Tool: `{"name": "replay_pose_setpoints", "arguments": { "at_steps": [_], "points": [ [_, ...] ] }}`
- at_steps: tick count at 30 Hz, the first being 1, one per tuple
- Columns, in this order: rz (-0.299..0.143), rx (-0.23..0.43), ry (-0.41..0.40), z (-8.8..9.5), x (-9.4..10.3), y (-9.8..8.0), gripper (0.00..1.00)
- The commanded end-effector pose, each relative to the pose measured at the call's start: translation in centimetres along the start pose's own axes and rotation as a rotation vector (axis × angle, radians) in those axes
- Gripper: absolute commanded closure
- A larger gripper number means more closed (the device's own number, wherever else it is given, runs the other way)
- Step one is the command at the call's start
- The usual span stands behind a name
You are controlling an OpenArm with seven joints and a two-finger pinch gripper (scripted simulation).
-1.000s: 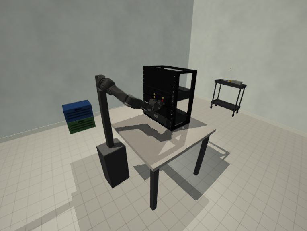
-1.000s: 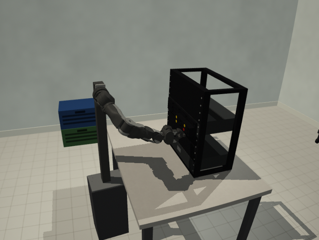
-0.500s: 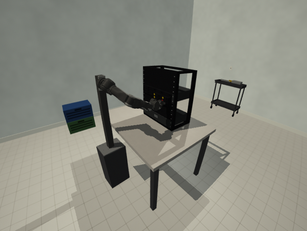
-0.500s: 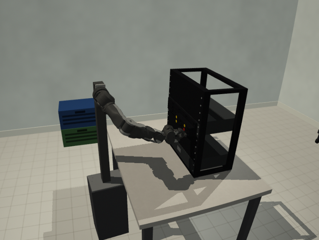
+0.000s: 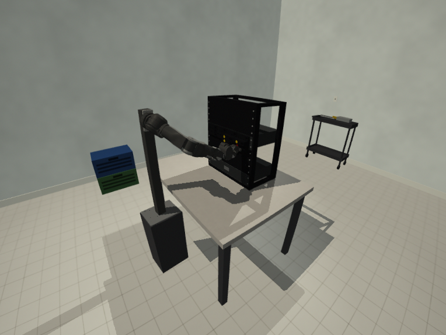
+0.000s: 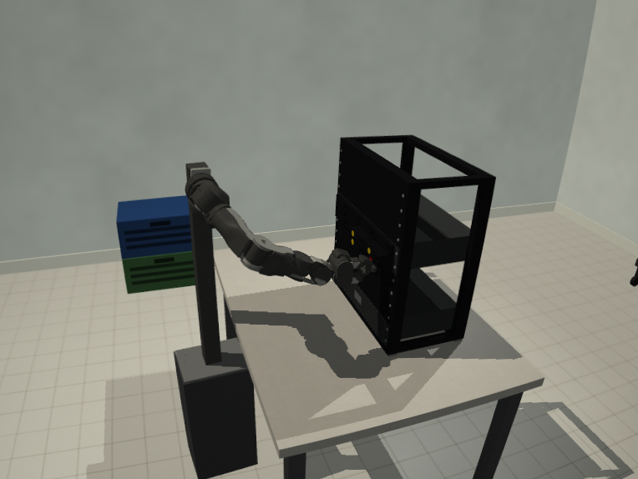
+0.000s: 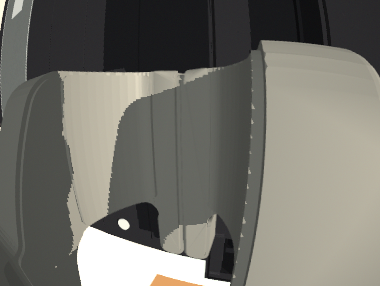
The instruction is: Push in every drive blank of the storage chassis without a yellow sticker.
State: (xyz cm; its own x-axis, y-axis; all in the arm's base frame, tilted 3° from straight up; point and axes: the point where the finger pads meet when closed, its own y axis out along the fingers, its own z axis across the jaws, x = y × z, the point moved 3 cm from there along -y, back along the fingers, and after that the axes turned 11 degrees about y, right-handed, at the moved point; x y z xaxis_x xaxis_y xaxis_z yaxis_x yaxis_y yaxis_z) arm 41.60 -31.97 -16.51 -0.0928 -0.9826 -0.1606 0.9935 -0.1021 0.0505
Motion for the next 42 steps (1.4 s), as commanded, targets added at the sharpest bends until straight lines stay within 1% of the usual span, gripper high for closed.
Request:
{"name": "replay_pose_setpoints", "arguments": {
  "at_steps": [1, 3, 9, 42],
  "points": [
    [0.012, -0.007, 0.003, 0.0, -0.4, 0.1, 1.00],
    [0.009, -0.008, 0.002, -0.1, -0.3, 0.2, 1.00],
    [0.009, -0.009, 0.002, -0.1, -0.4, 1.1, 1.00],
    [0.011, -0.008, 0.003, -0.1, -0.7, 1.7, 1.00]
  ]
}}
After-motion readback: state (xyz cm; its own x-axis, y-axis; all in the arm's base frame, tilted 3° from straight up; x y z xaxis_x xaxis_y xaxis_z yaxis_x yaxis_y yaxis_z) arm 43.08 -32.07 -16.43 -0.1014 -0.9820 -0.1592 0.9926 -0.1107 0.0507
